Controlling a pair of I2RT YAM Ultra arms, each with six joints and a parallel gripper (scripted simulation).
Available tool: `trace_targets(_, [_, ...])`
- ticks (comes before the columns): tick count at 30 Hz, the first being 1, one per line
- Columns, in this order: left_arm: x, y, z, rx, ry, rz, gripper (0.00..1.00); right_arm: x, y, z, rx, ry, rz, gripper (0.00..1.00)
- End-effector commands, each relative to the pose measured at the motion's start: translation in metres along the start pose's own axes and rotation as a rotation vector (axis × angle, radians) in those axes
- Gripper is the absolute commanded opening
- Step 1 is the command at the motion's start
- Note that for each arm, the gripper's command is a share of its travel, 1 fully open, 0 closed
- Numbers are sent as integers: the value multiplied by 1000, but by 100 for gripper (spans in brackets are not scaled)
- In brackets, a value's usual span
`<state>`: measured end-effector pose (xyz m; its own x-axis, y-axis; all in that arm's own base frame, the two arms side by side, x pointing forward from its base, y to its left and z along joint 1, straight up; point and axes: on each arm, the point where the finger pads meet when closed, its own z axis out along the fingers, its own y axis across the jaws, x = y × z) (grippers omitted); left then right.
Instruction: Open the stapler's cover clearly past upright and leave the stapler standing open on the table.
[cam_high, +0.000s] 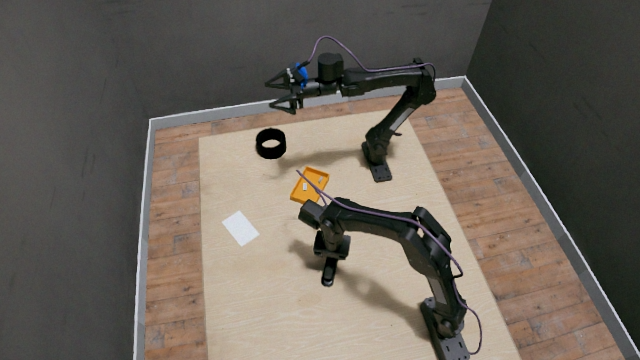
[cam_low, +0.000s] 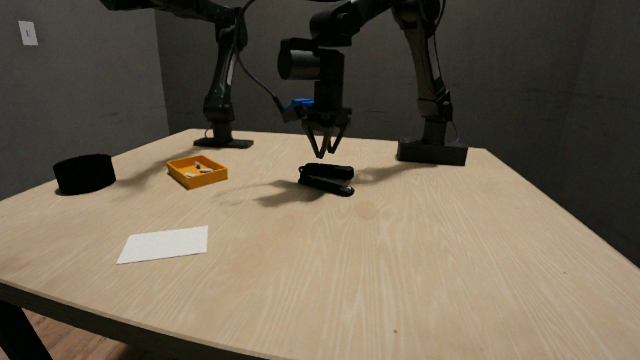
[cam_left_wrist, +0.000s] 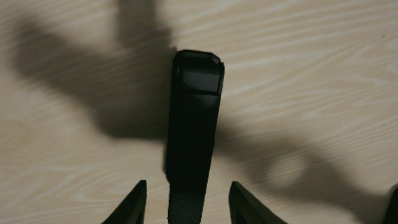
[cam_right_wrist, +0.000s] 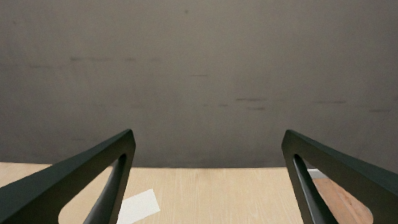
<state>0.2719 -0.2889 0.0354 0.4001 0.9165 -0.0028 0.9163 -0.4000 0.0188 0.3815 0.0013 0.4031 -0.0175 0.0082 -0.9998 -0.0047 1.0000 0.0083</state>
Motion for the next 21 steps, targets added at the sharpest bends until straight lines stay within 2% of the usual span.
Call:
trace_targets(1, [4,0,-3,14,1,8,50,-5,2,0,0,-22,-8,100])
trace_targets(21, [6,-2,25,13,0,12,50,-5,2,0,0,-22,-8,100])
